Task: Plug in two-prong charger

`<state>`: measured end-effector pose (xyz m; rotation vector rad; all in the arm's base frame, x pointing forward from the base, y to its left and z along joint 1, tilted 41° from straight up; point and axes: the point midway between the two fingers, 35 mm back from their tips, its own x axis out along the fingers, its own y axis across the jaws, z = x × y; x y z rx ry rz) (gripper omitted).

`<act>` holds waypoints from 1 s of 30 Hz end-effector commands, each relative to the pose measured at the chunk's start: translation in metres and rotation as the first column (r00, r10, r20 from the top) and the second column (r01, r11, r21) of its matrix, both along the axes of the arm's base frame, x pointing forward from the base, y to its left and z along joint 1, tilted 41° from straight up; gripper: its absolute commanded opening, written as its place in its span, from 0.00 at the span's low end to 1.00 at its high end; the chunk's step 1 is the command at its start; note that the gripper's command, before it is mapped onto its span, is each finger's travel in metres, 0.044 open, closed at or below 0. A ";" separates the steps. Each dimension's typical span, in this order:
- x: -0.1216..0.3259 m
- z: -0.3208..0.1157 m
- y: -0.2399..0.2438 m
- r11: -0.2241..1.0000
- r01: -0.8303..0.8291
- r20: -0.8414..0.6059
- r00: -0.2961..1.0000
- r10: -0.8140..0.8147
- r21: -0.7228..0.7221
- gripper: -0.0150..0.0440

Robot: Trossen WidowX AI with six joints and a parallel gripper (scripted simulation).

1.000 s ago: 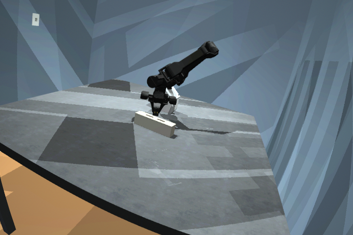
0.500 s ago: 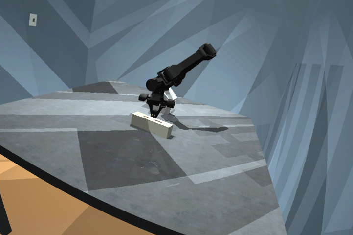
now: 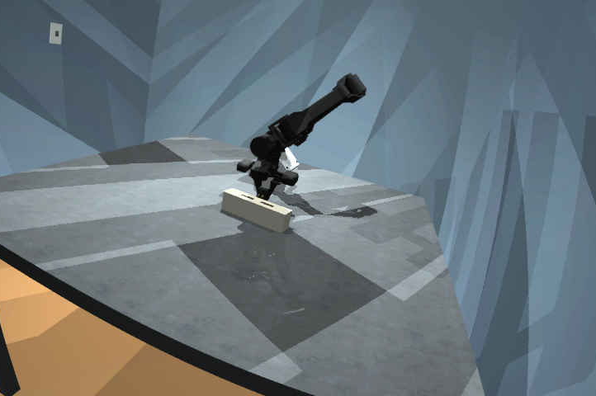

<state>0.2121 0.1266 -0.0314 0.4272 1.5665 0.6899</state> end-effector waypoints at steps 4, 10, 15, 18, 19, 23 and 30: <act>-0.001 0.001 0.005 0.998 0.056 -0.054 0.997 -0.056 -0.003 0.25; 0.003 0.001 0.006 0.998 0.063 -0.060 0.996 -0.063 -0.003 0.25; 0.009 0.000 0.006 0.997 0.071 -0.068 0.995 -0.071 -0.005 0.25; 0.012 0.000 0.007 0.997 0.076 -0.072 0.995 -0.076 -0.005 0.25; 0.014 0.000 0.007 0.997 0.077 -0.073 0.994 -0.078 -0.006 0.25; 0.018 0.000 0.007 0.996 0.084 -0.079 0.993 -0.084 -0.007 0.25; 0.026 -0.001 0.008 0.995 0.095 -0.089 0.991 -0.095 -0.008 0.25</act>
